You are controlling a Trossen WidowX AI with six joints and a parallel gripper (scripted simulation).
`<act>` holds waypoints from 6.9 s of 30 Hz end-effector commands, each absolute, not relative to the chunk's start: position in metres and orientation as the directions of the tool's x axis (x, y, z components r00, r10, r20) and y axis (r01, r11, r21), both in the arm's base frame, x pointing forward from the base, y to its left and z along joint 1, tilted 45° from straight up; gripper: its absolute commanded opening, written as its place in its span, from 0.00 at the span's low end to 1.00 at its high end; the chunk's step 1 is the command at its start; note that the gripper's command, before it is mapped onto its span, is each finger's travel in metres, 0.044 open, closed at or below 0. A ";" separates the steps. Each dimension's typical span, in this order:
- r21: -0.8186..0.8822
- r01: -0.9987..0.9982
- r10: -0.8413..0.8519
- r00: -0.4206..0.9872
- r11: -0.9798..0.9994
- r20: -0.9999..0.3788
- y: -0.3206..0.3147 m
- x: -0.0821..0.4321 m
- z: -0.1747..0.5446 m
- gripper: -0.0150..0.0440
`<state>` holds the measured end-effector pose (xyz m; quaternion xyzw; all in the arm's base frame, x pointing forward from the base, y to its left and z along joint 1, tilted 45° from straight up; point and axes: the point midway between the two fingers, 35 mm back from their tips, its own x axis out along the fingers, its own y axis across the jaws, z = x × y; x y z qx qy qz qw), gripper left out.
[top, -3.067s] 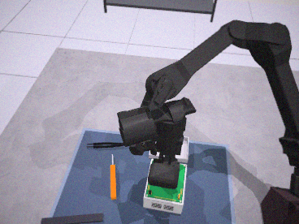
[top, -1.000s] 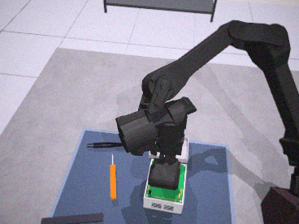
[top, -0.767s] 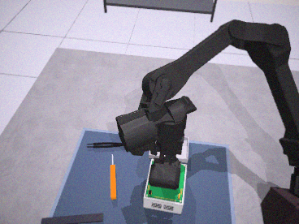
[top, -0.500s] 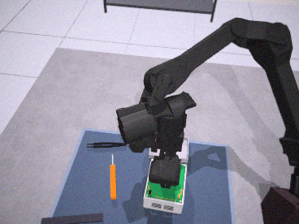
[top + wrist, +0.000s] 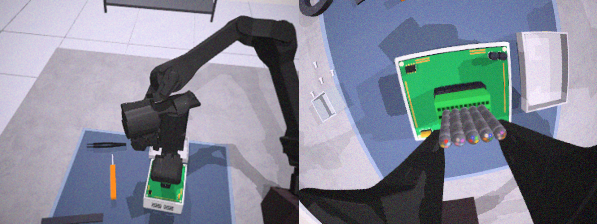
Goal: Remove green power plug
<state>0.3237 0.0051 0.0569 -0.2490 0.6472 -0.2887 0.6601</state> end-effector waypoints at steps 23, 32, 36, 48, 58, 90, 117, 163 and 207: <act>-0.701 0.063 -0.703 0.009 0.710 -0.711 -0.010 0.327 0.044 0.68; -0.701 0.063 -0.703 0.009 0.710 -0.711 -0.011 0.327 0.043 0.45; -0.701 0.063 -0.703 0.009 0.710 -0.711 -0.011 0.327 0.043 0.28; -0.701 0.063 -0.703 0.009 0.710 -0.711 -0.009 0.327 0.045 0.25; -0.760 0.064 -0.762 0.004 0.647 -0.648 0.010 0.327 0.053 0.25; -0.760 0.064 -0.762 0.004 0.647 -0.648 0.013 0.327 0.056 0.25; -0.786 0.064 -0.788 0.001 0.615 -0.616 0.020 0.327 0.058 0.25; -0.700 0.063 -0.702 0.009 0.711 -0.712 0.018 0.326 0.072 0.25; -0.701 0.063 -0.703 0.009 0.710 -0.711 -0.011 0.327 0.043 0.37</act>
